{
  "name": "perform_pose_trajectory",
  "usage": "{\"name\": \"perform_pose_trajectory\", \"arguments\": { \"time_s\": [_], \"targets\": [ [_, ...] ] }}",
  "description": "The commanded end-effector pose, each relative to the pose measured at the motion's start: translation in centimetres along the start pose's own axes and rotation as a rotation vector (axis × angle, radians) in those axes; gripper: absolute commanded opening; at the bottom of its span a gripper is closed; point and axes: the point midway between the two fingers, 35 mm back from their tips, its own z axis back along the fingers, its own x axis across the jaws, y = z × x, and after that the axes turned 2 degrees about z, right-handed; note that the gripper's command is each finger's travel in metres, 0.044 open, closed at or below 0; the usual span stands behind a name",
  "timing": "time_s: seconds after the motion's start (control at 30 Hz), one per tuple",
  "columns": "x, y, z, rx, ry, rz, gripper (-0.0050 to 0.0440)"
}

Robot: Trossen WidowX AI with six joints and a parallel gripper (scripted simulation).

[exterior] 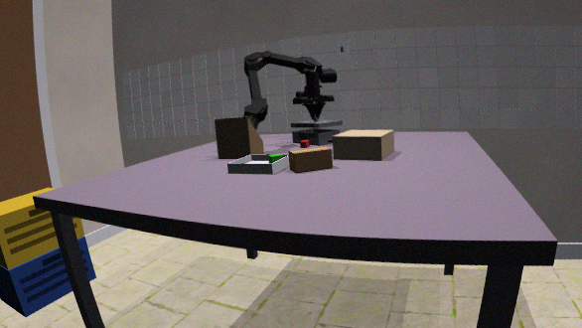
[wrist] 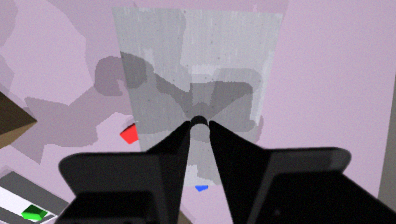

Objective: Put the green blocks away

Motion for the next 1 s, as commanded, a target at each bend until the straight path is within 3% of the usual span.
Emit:
{"name": "perform_pose_trajectory", "arguments": {
  "time_s": [0.0, 0.17, 0.47, 0.97],
  "targets": [
    [0.1, -0.1, 0.0, 0.003, 0.003, 0.001, 0.0],
    [0.1, -0.1, 0.0, 0.003, 0.003, 0.001, 0.0],
    [0.3, -0.5, -2.4, 0.003, 0.003, -0.014, 0.0],
    [0.3, -0.5, -2.9, 0.003, 0.003, -0.014, 0.0]
  ]
}}
